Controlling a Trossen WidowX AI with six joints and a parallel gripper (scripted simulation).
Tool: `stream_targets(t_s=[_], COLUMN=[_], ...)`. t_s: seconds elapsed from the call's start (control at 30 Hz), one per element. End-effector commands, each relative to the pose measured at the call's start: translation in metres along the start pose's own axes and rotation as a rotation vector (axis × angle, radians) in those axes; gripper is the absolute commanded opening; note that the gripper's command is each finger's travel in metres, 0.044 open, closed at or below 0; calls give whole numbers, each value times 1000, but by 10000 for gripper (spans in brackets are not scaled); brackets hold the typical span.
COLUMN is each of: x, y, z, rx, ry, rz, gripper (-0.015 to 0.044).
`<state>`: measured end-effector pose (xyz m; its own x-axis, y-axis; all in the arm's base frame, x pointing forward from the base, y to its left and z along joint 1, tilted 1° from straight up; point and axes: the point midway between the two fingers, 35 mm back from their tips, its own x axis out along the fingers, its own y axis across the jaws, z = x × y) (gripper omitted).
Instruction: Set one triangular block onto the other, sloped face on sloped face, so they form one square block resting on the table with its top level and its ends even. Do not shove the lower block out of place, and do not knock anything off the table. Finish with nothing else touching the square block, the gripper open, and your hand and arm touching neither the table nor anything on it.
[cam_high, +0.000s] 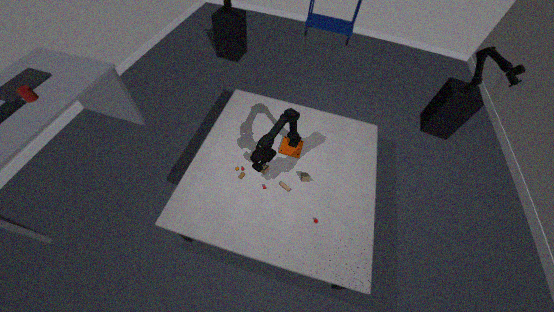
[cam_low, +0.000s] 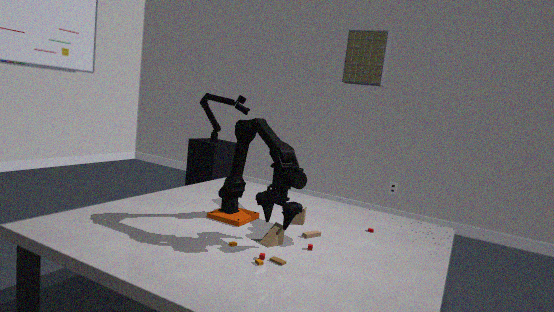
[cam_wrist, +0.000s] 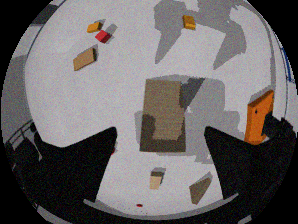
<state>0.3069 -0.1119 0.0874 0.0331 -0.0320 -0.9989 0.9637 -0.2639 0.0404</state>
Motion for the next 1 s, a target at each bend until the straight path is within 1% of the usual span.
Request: stream_targets(t_s=[0.0, 0.2, 0.43, 0.67, 0.97], x=[-2, -7, -14, -20, -26], y=[0, -1, -1, -1, -1], z=[-4, -16, -30, -39, -48], rx=[-239, -909, -1677, -2073, -2563], ry=[-31, -92, -123, -121, -76], rz=[-18, -94, -233, -339, -488], gripper=[440, 440, 440, 440, 440])
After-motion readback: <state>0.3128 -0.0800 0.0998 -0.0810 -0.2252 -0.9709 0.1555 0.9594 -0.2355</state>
